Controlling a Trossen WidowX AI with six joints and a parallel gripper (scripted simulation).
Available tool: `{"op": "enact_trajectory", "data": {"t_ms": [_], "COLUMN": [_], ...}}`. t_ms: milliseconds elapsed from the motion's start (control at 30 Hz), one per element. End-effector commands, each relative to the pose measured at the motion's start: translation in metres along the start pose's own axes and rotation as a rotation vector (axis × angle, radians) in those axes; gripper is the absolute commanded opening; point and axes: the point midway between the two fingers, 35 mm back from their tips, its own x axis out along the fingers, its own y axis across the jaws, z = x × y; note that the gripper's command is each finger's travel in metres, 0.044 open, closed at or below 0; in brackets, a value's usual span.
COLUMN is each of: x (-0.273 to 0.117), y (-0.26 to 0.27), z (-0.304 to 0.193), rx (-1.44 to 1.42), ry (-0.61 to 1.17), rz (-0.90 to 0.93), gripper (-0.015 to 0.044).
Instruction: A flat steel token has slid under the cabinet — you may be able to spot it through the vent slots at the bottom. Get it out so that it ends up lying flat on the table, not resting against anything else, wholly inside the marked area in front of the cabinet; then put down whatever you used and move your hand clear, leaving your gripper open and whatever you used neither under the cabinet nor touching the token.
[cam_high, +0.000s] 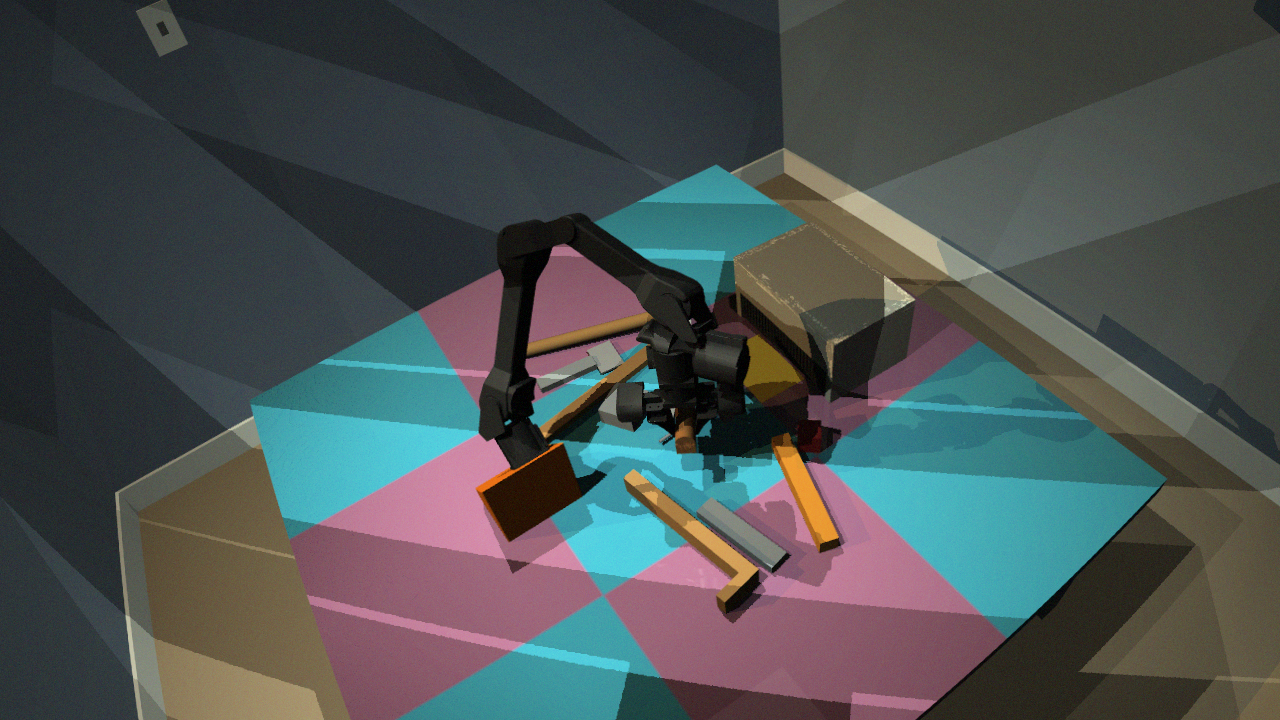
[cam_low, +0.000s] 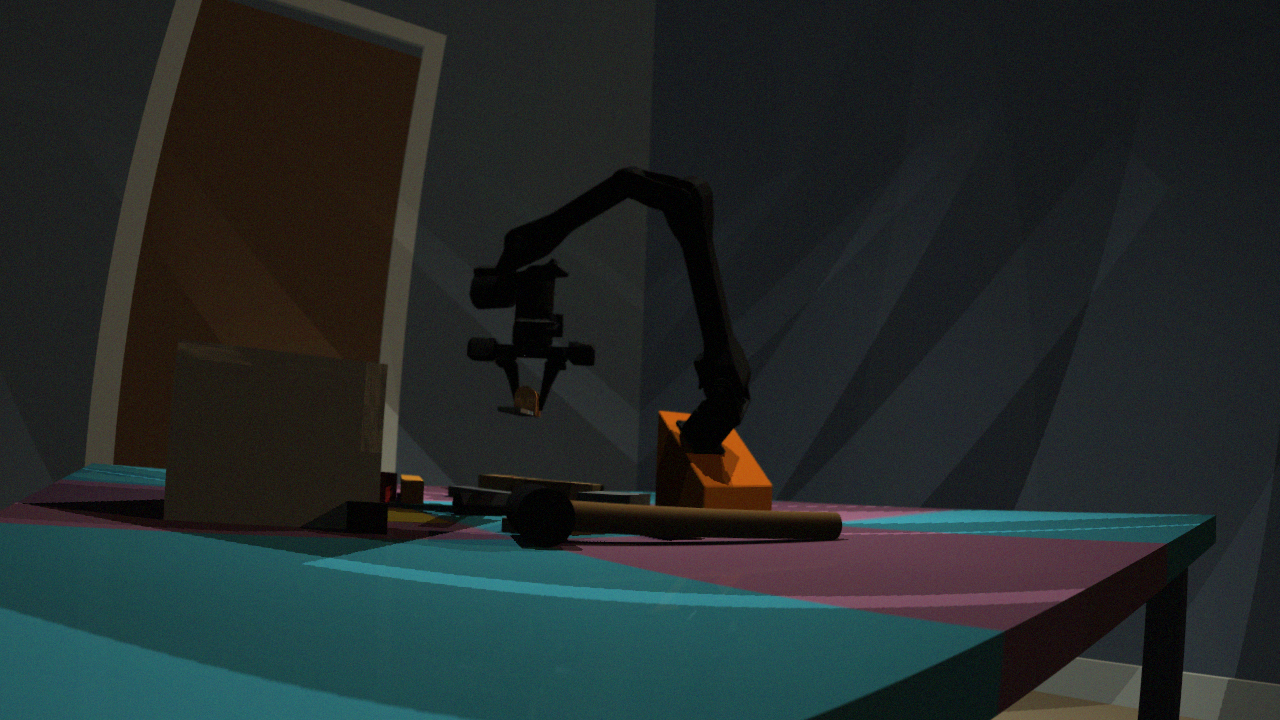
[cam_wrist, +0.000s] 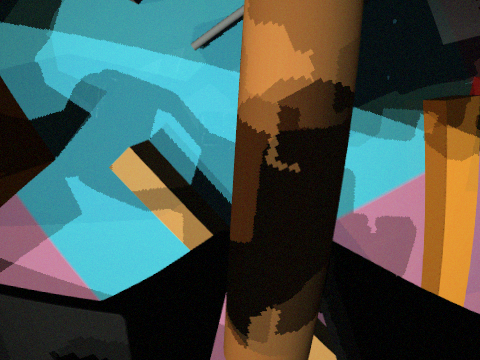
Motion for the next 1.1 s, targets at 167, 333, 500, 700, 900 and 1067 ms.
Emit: {"op": "enact_trajectory", "data": {"t_ms": [167,333,500,700,900,1067], "x": [-0.0009,-0.0009,-0.0009,-0.0009,-0.0009,-0.0009], "y": [-0.0001,-0.0001,-0.0001,0.0000,0.0000,0.0000], "z": [0.0002,0.0001,0.0001,0.0001,0.0000,0.0000], "rx": [0.078,0.117,0.156,0.204,0.251,0.290], "ry": [-0.008,-0.008,-0.008,-0.008,-0.008,-0.008], "rz": [-0.004,-0.004,-0.003,-0.003,-0.003,-0.003], "gripper": [0.0000,0.0000,0.0000,0.0000,0.0000,0.0000]}}
